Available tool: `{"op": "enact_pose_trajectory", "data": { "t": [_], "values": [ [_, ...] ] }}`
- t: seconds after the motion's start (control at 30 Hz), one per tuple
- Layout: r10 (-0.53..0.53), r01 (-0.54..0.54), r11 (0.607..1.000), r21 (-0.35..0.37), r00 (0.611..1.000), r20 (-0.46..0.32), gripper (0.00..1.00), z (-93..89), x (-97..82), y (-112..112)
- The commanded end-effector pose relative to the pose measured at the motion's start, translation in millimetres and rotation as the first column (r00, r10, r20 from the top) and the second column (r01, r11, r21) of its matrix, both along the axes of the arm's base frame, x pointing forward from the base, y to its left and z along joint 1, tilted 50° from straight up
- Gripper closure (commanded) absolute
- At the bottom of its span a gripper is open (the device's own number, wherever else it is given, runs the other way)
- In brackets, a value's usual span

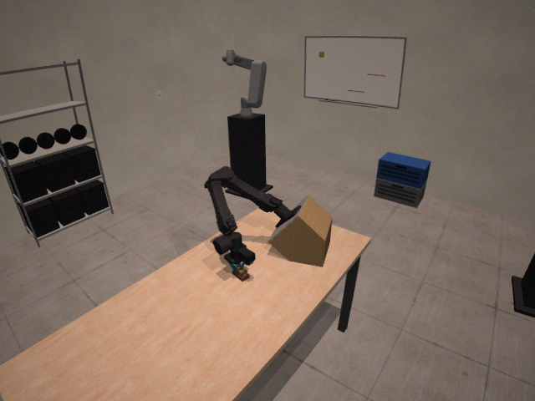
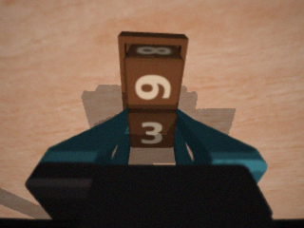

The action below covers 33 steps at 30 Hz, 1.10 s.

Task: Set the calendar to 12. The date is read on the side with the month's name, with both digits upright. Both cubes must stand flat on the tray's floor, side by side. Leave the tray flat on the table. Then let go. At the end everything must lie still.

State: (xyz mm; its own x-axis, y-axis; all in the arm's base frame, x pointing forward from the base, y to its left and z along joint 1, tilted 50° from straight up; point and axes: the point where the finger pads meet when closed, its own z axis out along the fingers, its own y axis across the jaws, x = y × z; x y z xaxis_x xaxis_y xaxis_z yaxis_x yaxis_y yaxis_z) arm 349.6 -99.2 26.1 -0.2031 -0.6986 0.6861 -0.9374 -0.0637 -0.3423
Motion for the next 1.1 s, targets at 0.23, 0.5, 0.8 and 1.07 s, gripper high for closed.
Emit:
{"op": "enact_pose_trajectory", "data": {
  "t": [0.23,0.5,0.8,1.07],
  "values": [
    [0.02,-0.021,1.0,0.015,0.999,0.044,0.73,10.0,14.9,7.1],
    [0.019,-0.019,1.0,0.015,0.999,0.042,0.73,9.1,14.8,6.5],
    [0.024,-0.024,1.0,0.015,0.999,0.037,0.73,8.1,14.6,8.1],
    [0.023,-0.024,1.0,0.015,0.999,0.037,0.73,8.0,14.6,8.0]
  ]
}}
